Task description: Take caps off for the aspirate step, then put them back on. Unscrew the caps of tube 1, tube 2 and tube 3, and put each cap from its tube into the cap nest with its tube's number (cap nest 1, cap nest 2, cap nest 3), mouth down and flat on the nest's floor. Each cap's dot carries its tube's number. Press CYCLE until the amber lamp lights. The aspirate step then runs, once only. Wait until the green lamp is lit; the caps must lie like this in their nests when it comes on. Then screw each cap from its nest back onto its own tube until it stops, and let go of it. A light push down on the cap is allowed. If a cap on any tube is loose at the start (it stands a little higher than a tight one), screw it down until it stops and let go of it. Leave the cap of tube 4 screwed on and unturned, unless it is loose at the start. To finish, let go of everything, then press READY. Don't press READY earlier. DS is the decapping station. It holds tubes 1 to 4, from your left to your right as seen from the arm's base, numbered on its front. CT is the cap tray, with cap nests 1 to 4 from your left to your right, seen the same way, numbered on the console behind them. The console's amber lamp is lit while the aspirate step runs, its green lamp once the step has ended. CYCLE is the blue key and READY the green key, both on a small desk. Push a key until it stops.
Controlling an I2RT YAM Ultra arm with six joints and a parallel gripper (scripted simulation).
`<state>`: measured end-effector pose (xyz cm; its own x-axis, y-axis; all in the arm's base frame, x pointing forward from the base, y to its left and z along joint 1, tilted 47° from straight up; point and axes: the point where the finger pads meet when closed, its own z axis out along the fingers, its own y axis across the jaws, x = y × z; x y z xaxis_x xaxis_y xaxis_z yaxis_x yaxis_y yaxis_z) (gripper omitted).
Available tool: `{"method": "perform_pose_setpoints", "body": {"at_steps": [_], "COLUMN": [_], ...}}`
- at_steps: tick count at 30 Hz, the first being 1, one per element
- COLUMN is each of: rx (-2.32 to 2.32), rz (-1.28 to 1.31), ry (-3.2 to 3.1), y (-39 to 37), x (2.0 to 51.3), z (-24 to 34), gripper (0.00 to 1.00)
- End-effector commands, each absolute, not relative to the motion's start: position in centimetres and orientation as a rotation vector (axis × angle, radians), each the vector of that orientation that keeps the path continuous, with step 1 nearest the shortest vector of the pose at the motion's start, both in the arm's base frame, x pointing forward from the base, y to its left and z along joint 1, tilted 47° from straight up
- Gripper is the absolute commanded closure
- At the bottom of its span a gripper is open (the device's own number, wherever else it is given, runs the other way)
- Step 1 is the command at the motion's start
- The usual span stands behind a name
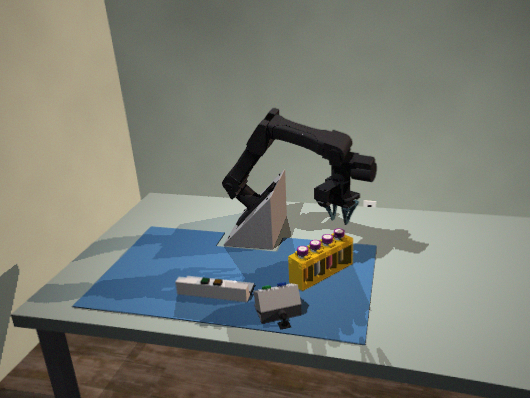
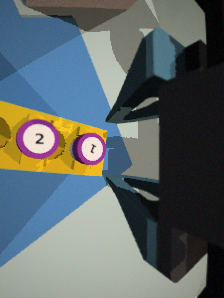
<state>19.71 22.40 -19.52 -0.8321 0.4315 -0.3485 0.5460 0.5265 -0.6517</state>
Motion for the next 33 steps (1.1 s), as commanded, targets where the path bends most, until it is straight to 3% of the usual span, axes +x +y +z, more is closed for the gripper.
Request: {"method": "perform_pose_setpoints", "body": {"at_steps": [1, 33], "rx": [0.841, 0.841], "rz": [-1.156, -1.156], "ry": [2.621, 2.62], "y": [23.2, 20.5], "x": [20.2, 19.9], "z": [-18.8, -21.3], "gripper": [0.51, 0.51]}}
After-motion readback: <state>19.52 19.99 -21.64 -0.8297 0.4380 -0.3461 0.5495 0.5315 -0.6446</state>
